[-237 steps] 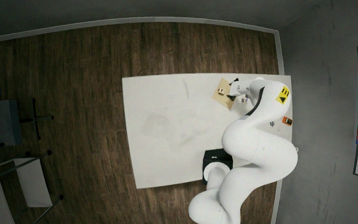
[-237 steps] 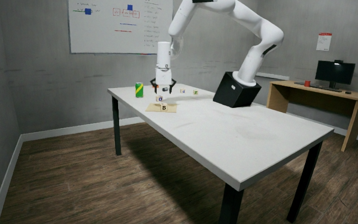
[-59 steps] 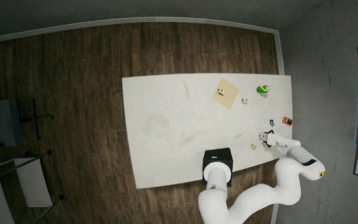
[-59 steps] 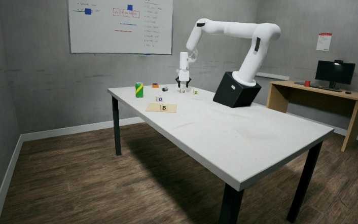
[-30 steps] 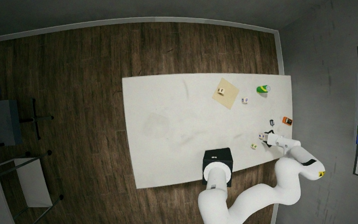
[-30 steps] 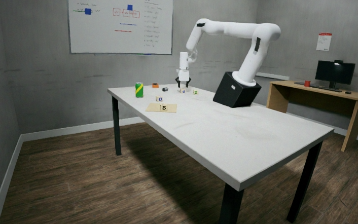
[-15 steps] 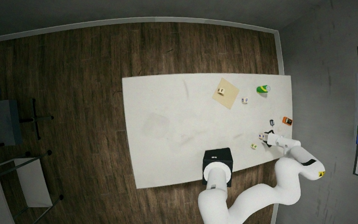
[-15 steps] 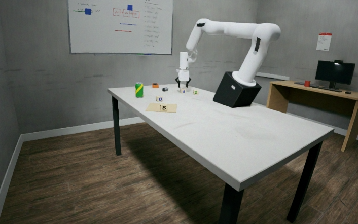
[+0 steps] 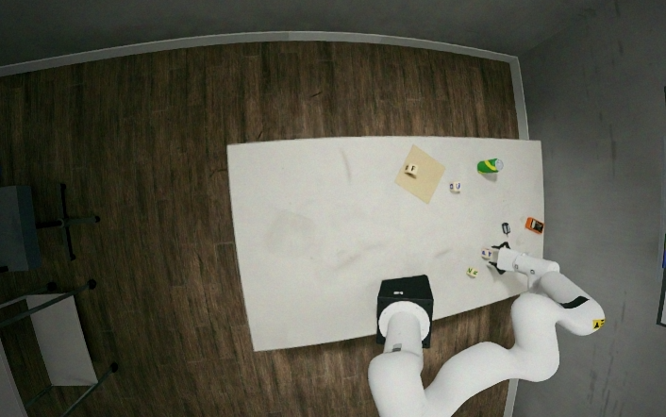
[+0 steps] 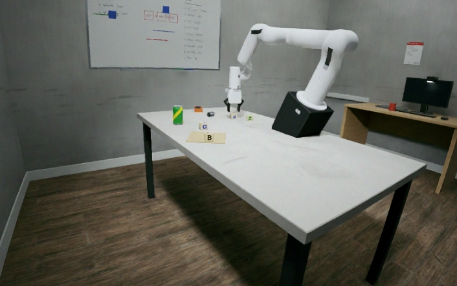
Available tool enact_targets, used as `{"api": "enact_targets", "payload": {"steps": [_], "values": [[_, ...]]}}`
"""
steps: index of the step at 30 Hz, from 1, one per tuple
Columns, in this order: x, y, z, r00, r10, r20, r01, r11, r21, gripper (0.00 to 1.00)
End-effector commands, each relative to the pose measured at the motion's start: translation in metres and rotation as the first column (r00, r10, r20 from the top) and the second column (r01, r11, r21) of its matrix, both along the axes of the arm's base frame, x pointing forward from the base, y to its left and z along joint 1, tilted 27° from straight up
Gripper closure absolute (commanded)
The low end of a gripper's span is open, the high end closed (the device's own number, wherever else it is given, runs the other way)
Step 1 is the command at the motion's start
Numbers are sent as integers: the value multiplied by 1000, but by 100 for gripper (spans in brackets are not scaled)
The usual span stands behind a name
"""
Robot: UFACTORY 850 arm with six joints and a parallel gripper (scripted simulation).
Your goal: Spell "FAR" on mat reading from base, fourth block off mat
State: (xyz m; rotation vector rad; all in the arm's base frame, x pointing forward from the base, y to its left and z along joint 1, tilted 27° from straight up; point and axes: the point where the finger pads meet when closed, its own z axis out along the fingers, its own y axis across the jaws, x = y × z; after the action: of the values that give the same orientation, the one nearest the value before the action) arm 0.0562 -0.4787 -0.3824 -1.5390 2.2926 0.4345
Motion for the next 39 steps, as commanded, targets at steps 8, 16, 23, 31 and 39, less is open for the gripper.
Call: {"api": "enact_targets", "payload": {"steps": [8, 16, 23, 31, 39], "values": [[0, -2, 0, 1000, 0, 0, 0, 1000, -3, 16], [1, 2, -7, 1000, 0, 0, 0, 1000, -3, 16], [3, 10, -24, 1000, 0, 0, 0, 1000, -3, 16], [5, 17, -38, 1000, 0, 0, 0, 1000, -3, 16], [5, 19, -42, 1000, 0, 0, 0, 1000, -3, 16]]}}
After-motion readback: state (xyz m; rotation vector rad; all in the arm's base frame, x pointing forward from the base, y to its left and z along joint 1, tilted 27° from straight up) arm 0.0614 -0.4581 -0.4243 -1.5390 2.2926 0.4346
